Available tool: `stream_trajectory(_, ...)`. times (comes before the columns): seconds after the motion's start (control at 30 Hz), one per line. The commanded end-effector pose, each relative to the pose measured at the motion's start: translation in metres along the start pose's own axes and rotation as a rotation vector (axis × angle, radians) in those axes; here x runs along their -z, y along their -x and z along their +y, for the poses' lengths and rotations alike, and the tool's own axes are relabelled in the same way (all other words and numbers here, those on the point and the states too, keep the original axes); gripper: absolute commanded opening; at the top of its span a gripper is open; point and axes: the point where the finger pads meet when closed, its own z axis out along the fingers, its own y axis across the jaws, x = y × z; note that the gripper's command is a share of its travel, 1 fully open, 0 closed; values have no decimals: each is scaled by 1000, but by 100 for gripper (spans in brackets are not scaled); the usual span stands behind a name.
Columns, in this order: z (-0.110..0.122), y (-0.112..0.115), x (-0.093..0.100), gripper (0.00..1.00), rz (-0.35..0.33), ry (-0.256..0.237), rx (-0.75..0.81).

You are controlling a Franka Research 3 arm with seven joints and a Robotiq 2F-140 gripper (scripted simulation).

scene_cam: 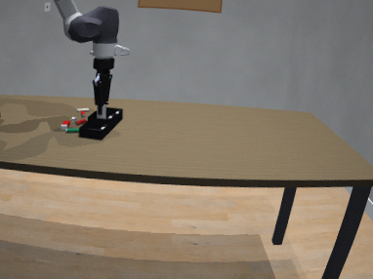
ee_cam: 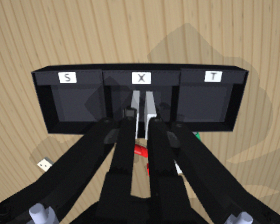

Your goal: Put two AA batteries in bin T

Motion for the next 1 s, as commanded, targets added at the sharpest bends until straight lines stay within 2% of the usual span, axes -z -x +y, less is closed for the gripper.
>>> stream_trajectory(0.0, 0, -1, 0, 5, 3, 0, -3)
stream_trajectory(0.8, 0, -1, 24, 5, 3, 0, -3)
stream_trajectory(0.97, 0, -1, 36, 5, 3, 0, -3)
